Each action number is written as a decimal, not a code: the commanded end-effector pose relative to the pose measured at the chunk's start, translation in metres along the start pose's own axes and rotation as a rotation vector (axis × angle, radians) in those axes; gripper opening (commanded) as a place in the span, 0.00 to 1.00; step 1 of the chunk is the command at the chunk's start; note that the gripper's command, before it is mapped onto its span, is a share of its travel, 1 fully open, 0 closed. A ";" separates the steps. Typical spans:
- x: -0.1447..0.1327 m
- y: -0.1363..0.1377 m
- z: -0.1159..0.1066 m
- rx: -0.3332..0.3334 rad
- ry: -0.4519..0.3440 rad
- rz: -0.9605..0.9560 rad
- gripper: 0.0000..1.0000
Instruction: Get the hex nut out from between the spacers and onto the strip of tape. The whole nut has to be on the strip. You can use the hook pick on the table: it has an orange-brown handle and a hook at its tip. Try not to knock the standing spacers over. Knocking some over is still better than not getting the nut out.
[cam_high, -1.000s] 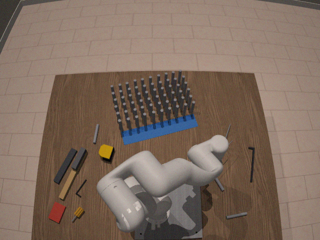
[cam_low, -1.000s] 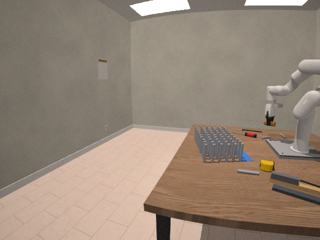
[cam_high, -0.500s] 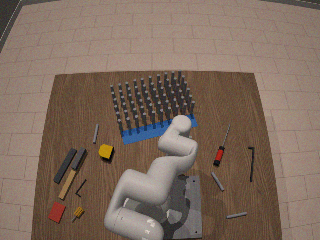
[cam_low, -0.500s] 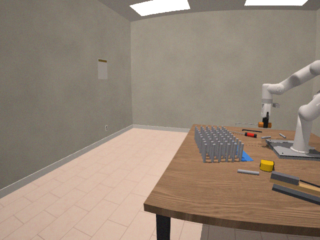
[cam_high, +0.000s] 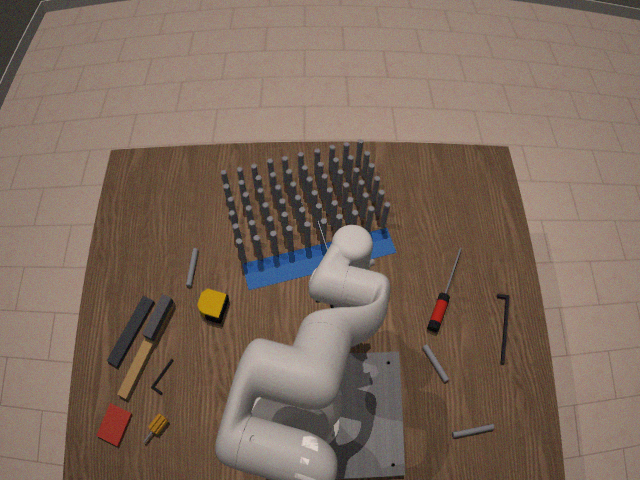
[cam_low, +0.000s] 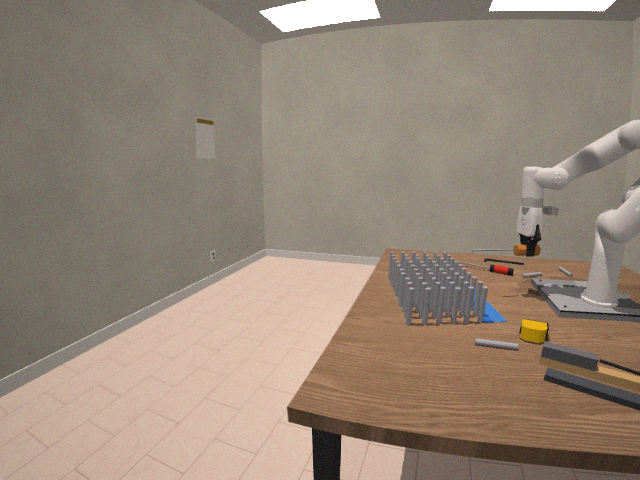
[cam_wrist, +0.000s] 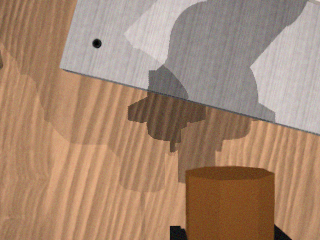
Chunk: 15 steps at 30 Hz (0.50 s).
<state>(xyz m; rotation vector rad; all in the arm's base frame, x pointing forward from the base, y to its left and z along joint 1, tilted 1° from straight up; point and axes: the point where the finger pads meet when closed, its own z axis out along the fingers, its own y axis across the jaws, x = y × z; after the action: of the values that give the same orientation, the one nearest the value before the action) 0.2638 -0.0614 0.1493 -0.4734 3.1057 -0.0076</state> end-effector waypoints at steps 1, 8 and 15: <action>-0.001 0.000 -0.001 0.001 -0.004 -0.002 0.00; -0.001 -0.001 -0.001 0.002 -0.004 -0.002 0.00; -0.001 -0.001 0.006 0.005 -0.003 -0.003 0.00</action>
<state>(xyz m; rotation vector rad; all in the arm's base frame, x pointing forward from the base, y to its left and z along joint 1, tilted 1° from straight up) 0.2640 -0.0614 0.1466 -0.4772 3.1048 -0.0101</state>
